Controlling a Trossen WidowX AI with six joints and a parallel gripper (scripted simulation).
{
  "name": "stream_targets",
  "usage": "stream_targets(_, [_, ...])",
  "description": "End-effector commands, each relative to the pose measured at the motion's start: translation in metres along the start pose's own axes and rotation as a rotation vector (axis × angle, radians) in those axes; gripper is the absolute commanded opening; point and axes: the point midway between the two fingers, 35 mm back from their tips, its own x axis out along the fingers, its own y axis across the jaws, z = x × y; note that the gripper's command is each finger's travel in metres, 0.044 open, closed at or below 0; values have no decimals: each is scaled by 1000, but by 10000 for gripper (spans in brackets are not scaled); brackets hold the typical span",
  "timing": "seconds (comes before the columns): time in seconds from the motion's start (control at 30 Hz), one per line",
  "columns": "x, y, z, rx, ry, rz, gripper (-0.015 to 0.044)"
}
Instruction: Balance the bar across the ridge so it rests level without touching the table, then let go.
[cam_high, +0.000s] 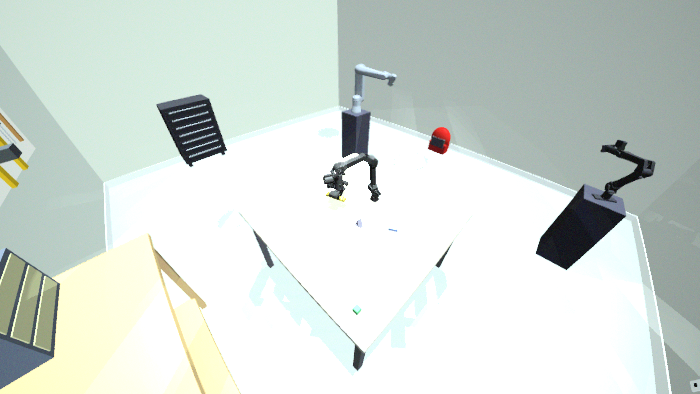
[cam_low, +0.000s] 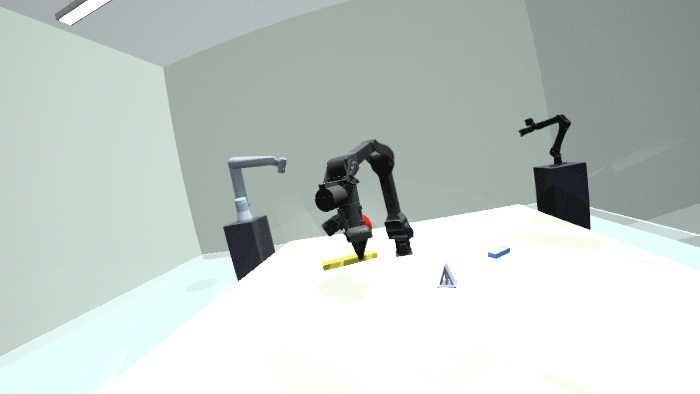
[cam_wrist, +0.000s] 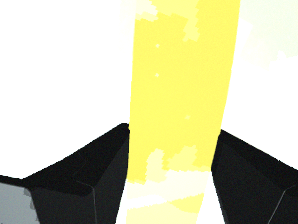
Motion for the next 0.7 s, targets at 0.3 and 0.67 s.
stream_targets(0.3, [-12,16,-19,57,2,6,0])
stream_targets(0.67, [-13,41,-53,163,5,8,0])
